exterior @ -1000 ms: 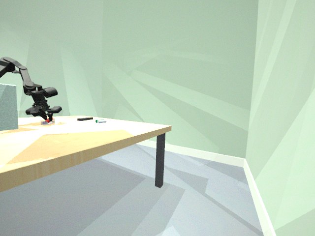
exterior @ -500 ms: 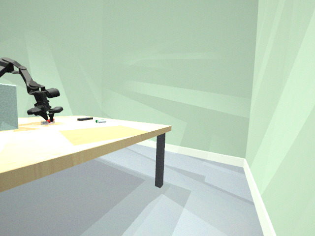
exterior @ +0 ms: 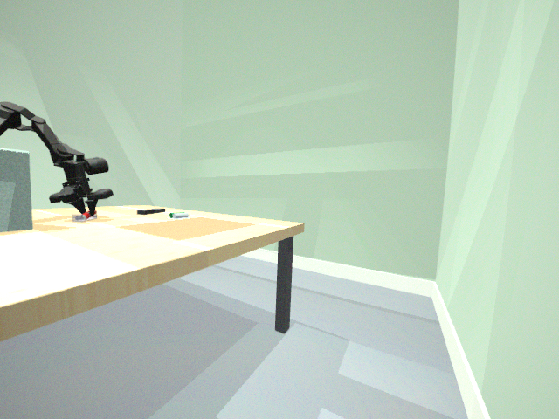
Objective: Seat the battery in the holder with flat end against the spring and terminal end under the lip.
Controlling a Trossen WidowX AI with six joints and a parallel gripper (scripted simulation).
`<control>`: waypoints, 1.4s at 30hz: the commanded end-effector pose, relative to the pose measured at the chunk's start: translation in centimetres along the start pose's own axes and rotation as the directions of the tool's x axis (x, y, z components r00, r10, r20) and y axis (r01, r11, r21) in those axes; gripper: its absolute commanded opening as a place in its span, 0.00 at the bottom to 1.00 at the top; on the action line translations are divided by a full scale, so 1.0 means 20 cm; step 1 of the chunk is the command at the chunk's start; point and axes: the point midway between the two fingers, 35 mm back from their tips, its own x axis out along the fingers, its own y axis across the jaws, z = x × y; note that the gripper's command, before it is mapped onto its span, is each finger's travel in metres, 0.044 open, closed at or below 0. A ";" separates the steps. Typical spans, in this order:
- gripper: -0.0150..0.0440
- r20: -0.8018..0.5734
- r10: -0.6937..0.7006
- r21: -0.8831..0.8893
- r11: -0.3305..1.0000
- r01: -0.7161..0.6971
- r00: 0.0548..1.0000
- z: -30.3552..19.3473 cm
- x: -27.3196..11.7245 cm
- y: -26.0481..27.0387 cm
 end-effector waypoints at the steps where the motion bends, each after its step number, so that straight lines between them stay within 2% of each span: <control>1: 0.38 0.052 0.000 -0.005 1.000 0.000 0.999 0.02 0.02 -0.01; 22: 0.38 0.223 0.015 -0.016 1.000 -0.011 0.975 0.00 0.02 -0.04; 42: 0.38 0.407 0.060 -0.033 0.998 -0.051 0.912 -0.02 0.03 -0.07</control>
